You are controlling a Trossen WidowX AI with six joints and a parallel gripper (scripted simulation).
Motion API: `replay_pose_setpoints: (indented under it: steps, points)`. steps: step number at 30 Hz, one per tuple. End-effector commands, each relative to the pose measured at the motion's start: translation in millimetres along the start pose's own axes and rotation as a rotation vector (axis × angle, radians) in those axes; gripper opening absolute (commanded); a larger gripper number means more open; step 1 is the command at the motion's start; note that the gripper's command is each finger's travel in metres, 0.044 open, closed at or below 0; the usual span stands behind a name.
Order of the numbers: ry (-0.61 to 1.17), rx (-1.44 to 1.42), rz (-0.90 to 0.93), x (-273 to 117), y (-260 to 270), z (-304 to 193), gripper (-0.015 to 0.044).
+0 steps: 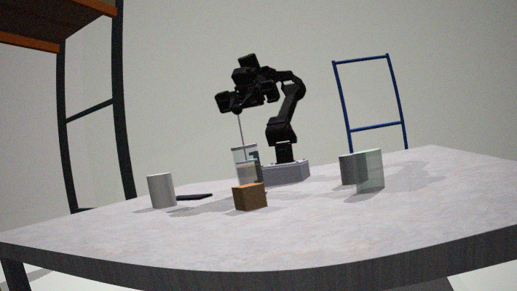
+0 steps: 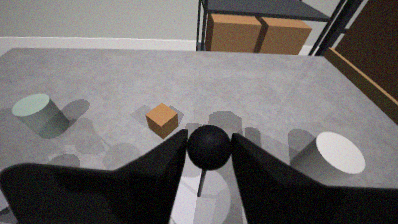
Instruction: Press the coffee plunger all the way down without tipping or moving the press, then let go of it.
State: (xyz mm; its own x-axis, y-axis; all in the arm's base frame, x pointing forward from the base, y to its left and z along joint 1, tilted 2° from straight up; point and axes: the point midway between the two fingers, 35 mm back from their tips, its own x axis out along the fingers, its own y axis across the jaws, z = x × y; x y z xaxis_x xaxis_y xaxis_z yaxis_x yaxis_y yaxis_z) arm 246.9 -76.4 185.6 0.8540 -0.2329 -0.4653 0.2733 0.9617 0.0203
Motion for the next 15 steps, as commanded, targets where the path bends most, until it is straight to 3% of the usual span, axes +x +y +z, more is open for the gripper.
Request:
replay_pose_setpoints:
  steps: [1, 15]
  points:
    - [0.048, 0.008, -0.002, 9.2, -0.4, -22.8, 0.0117]
    - [0.048, 0.008, -0.002, 21.9, -0.1, -41.8, 0.0117]
